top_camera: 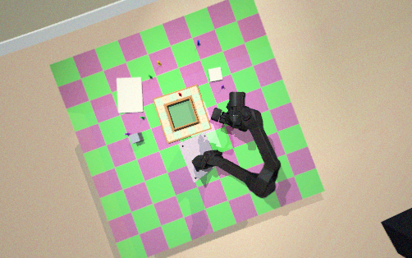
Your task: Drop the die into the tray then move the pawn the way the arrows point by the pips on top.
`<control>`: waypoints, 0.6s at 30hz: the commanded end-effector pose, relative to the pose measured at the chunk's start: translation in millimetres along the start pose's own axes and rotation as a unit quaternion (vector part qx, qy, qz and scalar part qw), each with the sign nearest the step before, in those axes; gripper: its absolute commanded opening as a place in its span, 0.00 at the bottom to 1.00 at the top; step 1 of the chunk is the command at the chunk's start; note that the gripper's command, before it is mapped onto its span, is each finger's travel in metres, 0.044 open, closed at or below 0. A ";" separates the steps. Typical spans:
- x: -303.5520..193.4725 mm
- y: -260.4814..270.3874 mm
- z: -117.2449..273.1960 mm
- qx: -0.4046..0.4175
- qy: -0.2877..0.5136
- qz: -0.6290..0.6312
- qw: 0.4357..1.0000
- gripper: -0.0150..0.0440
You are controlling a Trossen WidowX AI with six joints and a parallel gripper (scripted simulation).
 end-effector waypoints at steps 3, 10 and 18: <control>-2.2 -1.9 22.1 -0.006 -0.007 -0.002 1.000 0.25; -8.3 -6.0 46.8 -0.013 -0.015 0.000 1.000 0.25; 0.5 9.2 47.1 -0.012 -0.015 0.078 0.997 0.25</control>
Point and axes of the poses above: the point midway between the two fingers, 35 mm back from their tips, its own z axis back along the fingers, its own y axis across the jaws, x = y × z, the point moved 8 cm from there along z, back along the fingers, and after that the axes turned 7 degrees about z, right-handed, at the moved point
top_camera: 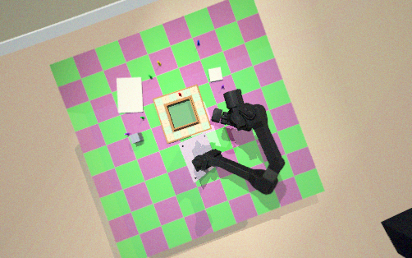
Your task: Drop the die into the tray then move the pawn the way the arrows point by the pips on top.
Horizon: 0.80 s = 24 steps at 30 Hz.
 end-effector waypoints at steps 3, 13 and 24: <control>12.8 17.5 -0.7 0.003 -0.003 0.087 0.996 0.25; 30.3 55.9 -5.1 0.008 -0.002 0.257 0.966 0.25; 41.5 102.5 -10.5 0.011 -0.004 0.435 0.900 0.25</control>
Point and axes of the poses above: the point midway between the two fingers, 35 mm back from their tips, its own z axis back along the fingers, its own y axis across the jaws, x = y × z, the point moved 8 cm from there along z, back along the fingers, and after that the axes turned 7 degrees about z, right-handed, at the moved point
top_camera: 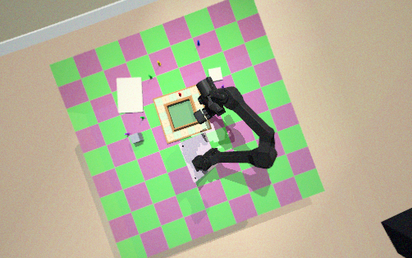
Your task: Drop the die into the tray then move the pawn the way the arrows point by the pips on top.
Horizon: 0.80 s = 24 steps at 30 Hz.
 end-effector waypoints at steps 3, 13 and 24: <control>20.9 13.1 -1.1 0.003 -0.006 0.093 0.996 0.25; 53.7 43.7 -7.6 0.002 -0.005 0.262 0.965 0.25; 83.8 84.1 -16.4 -0.002 -0.003 0.439 0.898 0.25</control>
Point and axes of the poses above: the point midway between the two fingers, 35 mm back from their tips, its own z axis back along the fingers, its own y axis across the jaws, x = y × z, the point moved 8 cm from there along z, back along the fingers, and after that the axes turned 7 degrees about z, right-handed, at the moved point
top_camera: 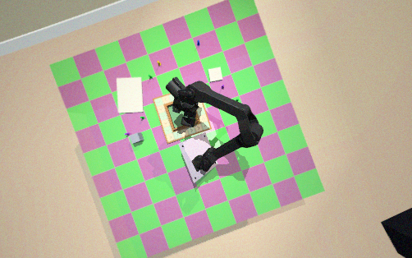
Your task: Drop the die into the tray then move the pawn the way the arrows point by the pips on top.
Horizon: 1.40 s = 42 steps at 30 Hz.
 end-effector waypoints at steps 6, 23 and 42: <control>39.1 7.2 -5.3 -0.004 -0.001 0.144 0.990 0.25; 62.0 15.7 -21.5 0.036 -0.059 0.269 0.961 0.25; 22.2 5.1 -50.4 0.075 -0.353 0.253 0.898 0.25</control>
Point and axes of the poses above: the point midway between the two fingers, 35 mm back from their tips, its own z axis back along the fingers, its own y axis across the jaws, x = y × z, the point moved 8 cm from there along z, back along the fingers, and after that the axes turned 7 degrees about z, right-handed, at the moved point
